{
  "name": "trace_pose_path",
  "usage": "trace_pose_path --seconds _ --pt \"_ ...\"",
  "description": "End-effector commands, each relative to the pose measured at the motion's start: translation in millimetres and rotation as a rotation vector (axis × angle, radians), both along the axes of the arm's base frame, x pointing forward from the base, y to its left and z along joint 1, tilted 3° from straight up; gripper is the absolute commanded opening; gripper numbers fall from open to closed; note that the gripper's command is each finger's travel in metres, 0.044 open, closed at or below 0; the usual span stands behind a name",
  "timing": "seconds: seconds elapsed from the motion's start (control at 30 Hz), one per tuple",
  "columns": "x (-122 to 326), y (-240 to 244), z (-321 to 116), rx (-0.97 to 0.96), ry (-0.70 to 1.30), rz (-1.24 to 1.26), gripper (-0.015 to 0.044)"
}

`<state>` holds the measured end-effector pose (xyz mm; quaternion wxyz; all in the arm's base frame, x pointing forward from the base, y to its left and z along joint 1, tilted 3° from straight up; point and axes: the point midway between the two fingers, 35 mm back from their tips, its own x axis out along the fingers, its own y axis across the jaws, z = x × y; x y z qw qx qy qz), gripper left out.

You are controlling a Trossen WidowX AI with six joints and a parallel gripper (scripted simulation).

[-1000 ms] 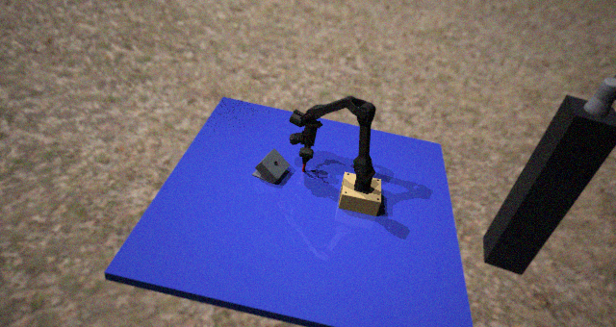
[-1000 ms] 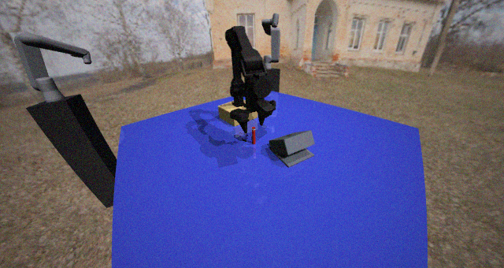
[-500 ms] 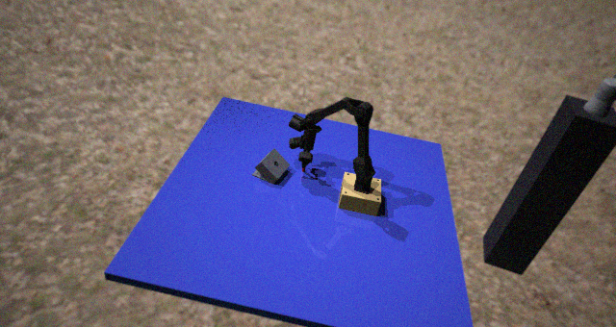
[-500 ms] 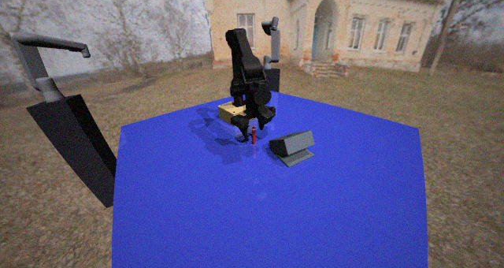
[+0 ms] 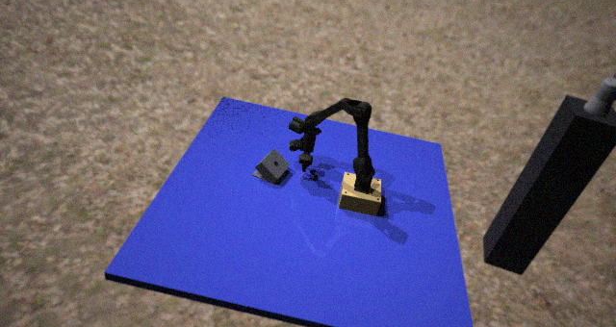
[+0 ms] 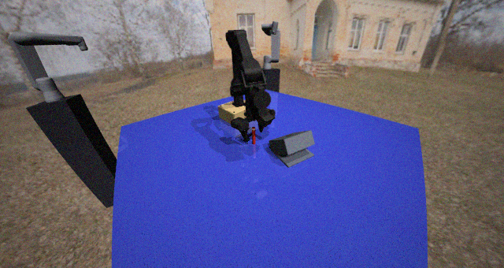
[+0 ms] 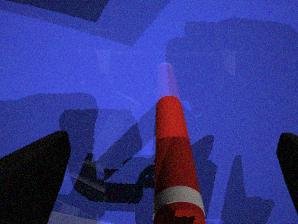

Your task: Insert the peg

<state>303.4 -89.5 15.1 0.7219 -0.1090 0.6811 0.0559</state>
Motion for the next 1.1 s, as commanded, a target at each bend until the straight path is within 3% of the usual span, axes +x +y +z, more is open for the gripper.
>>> trace_pose_path --seconds 0.0,0.43,0.67,1.07 --pt "0.1 0.0 0.2 0.0 -0.001 0.0 0.0387" --pt "0.1 0.0 0.2 0.0 -0.001 0.0 0.0046" --pt "0.1 0.0 0.2 0.0 -0.001 0.0 0.0" --pt "-0.5 2.0 37.8 0.002 0.003 0.002 0.0"
